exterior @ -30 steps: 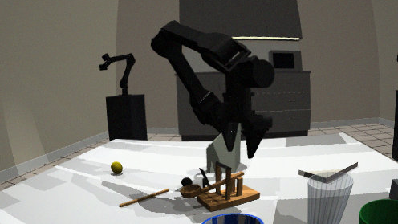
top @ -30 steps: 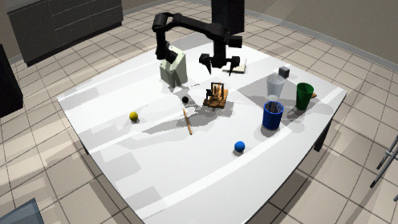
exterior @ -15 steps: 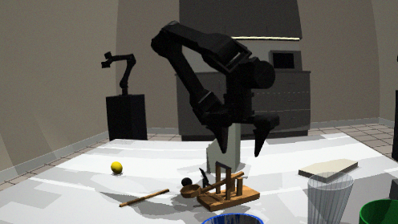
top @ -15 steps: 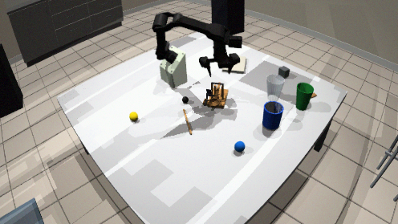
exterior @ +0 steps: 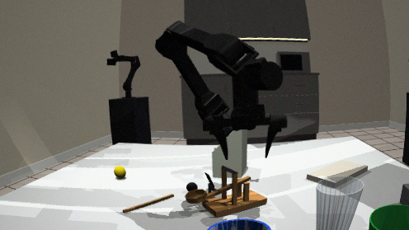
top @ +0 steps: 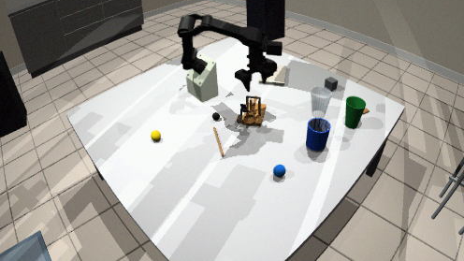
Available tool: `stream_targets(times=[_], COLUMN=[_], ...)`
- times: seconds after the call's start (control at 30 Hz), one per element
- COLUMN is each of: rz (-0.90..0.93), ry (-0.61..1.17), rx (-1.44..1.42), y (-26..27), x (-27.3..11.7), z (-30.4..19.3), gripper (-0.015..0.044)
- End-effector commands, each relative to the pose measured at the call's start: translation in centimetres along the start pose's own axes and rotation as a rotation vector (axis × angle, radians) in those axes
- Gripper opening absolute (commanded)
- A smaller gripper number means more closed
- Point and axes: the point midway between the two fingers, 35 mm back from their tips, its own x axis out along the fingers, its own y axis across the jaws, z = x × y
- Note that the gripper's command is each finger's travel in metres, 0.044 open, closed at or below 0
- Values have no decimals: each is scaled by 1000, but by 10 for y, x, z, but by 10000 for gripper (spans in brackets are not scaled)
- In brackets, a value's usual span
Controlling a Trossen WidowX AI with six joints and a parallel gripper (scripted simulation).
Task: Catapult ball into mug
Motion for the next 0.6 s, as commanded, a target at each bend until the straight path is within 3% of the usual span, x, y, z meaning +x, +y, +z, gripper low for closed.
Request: stream_targets(times=[0.0,0.57], rz=[-3,-4], ry=[1,1], rx=[-125,-715], y=[-1,-1], x=[0,-2], z=[-1,-1], gripper=[440,440])
